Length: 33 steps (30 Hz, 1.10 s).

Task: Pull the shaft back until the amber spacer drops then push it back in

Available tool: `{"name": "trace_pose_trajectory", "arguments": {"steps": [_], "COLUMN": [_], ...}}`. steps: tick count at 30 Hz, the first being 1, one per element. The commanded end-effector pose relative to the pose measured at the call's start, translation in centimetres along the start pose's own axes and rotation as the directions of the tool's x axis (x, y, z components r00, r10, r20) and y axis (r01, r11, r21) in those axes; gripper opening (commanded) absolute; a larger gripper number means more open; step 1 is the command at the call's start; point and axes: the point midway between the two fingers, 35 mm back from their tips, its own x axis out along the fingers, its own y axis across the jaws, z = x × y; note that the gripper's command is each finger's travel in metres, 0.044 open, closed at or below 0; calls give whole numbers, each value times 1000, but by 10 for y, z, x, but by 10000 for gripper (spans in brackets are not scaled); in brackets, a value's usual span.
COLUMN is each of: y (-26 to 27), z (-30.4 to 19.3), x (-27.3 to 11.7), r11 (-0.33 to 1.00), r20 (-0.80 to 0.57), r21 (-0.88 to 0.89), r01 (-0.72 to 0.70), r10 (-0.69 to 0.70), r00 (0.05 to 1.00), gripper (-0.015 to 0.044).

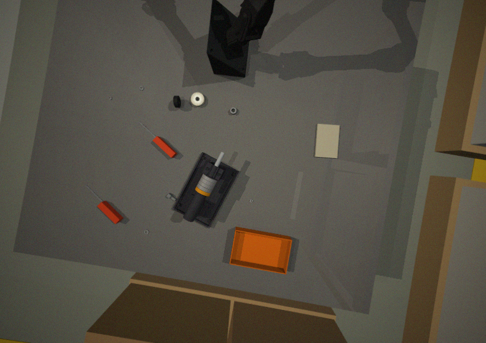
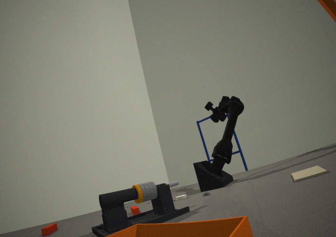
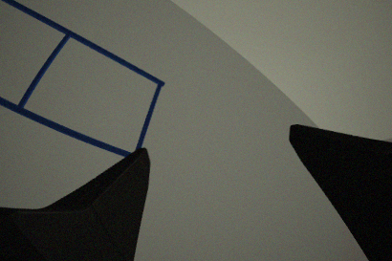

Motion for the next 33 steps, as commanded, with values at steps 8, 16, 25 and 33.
{"name": "trace_pose_trajectory", "arguments": {"steps": [8,16,25,33], "y": [-105,-230,-347,-420], "z": [48,115,197,269], "x": [-4,-42,-125,-229], "r11": [985,926,810,671], "r20": [80,192,327,444], "r21": [5,24,65,118], "r01": [172,377,582,732], "r10": [-172,-374,-568,-695], "r00": [982,907,755,566], "gripper": [440,440,440,440]}}
